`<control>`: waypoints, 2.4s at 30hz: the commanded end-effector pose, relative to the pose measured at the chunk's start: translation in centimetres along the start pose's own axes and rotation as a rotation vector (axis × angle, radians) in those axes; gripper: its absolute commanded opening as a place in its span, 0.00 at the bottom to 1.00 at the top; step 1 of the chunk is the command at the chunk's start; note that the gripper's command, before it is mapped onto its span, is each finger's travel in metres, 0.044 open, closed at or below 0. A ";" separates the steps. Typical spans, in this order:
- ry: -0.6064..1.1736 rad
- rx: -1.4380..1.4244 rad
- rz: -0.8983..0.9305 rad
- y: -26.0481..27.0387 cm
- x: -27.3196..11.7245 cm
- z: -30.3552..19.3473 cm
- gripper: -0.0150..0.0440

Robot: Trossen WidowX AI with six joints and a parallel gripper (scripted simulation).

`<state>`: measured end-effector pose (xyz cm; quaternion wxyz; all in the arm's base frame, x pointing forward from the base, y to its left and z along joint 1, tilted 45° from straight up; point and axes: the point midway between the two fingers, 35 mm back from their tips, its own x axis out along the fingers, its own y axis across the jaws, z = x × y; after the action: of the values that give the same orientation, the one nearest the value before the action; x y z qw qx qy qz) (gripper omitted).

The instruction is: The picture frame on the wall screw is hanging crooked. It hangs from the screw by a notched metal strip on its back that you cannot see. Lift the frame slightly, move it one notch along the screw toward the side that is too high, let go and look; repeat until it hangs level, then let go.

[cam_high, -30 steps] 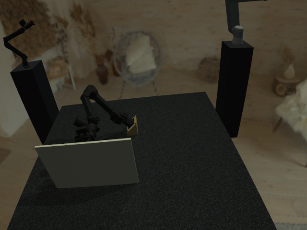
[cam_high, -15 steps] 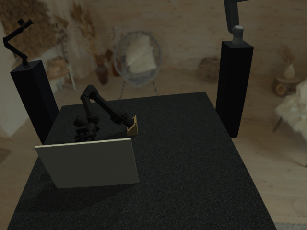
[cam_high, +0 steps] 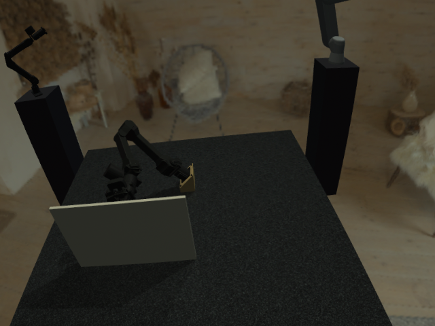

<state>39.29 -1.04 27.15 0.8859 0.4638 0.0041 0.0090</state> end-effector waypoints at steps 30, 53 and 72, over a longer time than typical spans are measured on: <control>-0.003 -0.005 0.017 0.3 -0.1 0.0 0.25; -0.003 -0.005 0.017 0.2 -0.1 -0.4 0.25; -0.003 -0.005 0.017 0.1 -0.1 -0.6 0.25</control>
<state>39.21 -0.61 26.81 0.8860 0.4635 0.0003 0.0117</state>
